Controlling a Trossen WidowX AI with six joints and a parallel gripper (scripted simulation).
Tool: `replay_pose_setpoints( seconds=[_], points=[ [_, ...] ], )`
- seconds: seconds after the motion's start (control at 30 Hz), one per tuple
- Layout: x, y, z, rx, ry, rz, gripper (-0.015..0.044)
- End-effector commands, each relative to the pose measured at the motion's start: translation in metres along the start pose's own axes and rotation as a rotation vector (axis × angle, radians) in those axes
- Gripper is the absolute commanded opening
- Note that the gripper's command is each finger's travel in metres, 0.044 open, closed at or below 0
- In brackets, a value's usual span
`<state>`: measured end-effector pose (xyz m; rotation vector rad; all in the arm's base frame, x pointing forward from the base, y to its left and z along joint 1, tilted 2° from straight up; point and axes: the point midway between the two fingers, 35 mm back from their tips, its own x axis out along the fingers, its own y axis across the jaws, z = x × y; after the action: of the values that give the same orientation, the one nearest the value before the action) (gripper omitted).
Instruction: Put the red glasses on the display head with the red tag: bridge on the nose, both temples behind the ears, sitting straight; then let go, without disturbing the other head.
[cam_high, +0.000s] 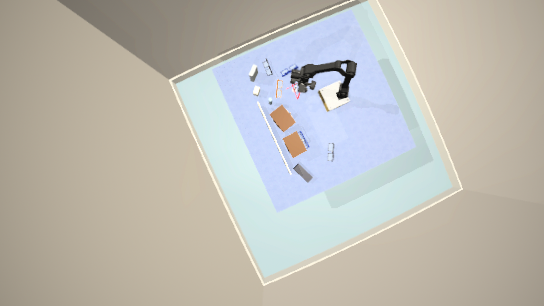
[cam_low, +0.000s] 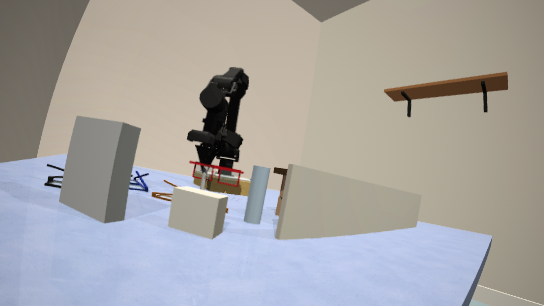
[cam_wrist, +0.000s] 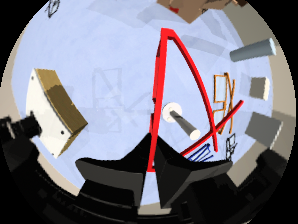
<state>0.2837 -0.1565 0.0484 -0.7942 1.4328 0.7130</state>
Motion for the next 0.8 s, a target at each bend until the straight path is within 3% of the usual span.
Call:
replay_pose_setpoints(
  seconds=[0.0,0.77],
  points=[
    [0.002,0.003,0.002,-0.002,0.002,0.004,0.0],
    [0.002,0.015,0.016,-0.002,0.001,0.005,0.0]
  ],
)
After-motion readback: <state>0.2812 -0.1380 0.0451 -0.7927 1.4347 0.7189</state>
